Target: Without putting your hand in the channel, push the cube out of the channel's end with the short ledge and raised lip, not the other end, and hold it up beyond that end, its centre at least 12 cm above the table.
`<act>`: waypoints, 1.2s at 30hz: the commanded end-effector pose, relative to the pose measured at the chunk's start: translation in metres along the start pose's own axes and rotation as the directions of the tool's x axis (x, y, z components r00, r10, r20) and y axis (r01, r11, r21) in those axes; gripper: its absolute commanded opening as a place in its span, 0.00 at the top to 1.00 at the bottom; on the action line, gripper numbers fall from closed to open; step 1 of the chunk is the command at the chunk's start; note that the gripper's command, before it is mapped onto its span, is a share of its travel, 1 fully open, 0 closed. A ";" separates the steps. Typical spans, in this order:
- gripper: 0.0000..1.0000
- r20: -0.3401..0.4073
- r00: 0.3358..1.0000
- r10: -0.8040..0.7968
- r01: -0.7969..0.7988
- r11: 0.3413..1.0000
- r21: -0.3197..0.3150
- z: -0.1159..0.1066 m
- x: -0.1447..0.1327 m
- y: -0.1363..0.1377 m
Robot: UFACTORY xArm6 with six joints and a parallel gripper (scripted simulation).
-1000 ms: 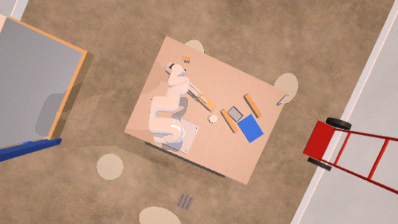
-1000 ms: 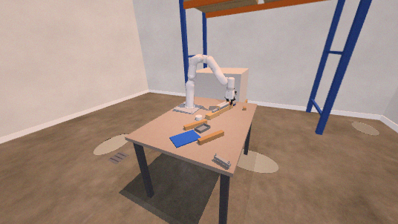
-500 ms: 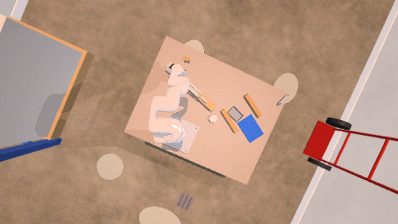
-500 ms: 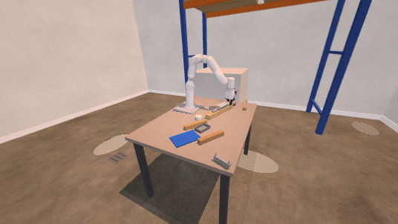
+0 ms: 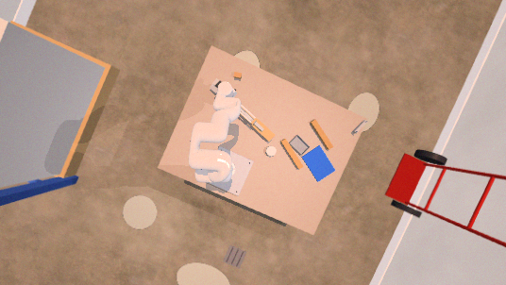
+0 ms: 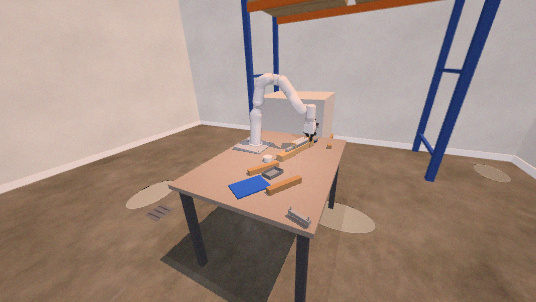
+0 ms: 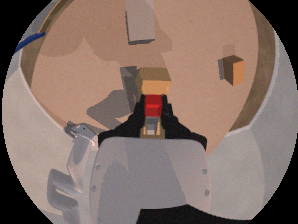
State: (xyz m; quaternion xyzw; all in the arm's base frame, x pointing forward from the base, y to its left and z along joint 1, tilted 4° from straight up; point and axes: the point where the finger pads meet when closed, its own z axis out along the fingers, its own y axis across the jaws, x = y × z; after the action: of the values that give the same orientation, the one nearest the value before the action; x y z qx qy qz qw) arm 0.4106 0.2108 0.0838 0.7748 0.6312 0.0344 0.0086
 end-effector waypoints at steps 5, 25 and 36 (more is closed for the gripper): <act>1.00 -0.003 1.000 0.000 0.000 1.000 -0.003 -0.001 0.001 0.001; 1.00 -0.003 1.000 0.000 0.000 1.000 -0.003 -0.053 0.001 0.001; 1.00 -0.003 1.000 0.000 0.000 1.000 -0.003 -0.082 0.001 0.001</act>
State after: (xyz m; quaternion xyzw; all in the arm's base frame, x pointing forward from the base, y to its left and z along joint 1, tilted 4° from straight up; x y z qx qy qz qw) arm 0.4056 0.2084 0.1641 0.7748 0.6312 0.0351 0.0087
